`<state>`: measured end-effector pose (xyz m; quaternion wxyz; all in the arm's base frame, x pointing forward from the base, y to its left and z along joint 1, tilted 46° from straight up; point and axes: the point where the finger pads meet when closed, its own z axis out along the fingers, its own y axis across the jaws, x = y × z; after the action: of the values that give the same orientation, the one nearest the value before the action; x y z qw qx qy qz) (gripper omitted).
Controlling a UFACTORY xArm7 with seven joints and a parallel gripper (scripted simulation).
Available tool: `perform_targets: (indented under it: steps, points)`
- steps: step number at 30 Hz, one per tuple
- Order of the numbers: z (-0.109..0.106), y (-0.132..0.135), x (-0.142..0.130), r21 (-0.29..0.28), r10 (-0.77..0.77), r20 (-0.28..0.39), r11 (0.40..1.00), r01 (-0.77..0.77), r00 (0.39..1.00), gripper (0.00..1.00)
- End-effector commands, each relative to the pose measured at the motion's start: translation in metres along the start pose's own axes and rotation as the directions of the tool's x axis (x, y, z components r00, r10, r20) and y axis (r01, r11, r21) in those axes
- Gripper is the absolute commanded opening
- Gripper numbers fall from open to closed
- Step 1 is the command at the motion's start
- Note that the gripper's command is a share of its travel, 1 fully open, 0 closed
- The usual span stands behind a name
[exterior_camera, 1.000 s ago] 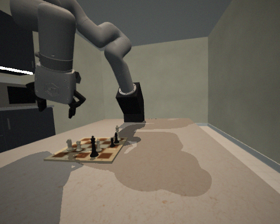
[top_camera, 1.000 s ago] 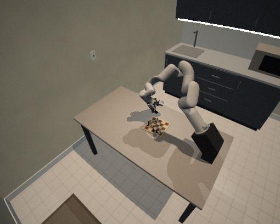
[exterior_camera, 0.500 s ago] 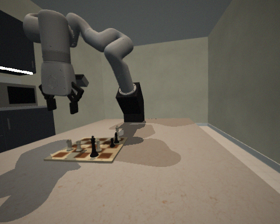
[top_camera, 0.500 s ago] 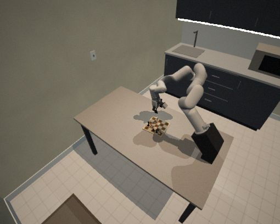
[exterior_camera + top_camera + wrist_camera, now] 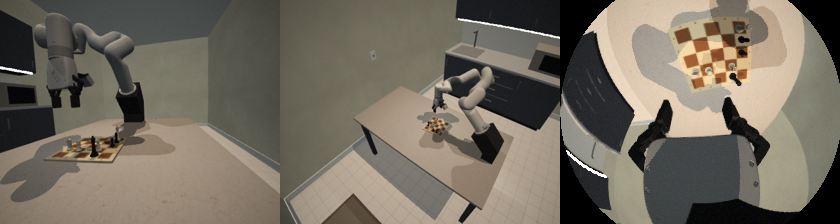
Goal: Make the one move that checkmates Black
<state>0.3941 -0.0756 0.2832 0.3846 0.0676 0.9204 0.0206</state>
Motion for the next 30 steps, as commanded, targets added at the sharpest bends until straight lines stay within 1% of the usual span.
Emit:
perform_targets:
  steps: [1,18,20,23,25,28,30]
  points:
    - [-0.001,0.0,-0.001,-0.005,0.006,0.011,1.0,-0.006,1.0,1.0]
    - [-0.001,0.0,-0.001,-0.005,0.003,0.011,1.0,-0.003,1.0,1.0]
    - [-0.001,0.0,-0.001,-0.005,-0.015,0.011,1.0,0.015,1.0,1.0]
    - [0.002,0.0,-0.001,-0.005,-0.091,0.011,0.996,0.091,0.996,1.0]
    - [0.004,0.0,-0.001,-0.004,-0.18,0.011,0.984,0.18,0.984,1.0]
    - [0.009,0.0,-0.001,-0.002,-0.36,0.011,0.933,0.36,0.933,1.0]
    - [0.013,-0.001,-0.001,0.0,-0.423,0.011,0.906,0.423,0.906,1.0]
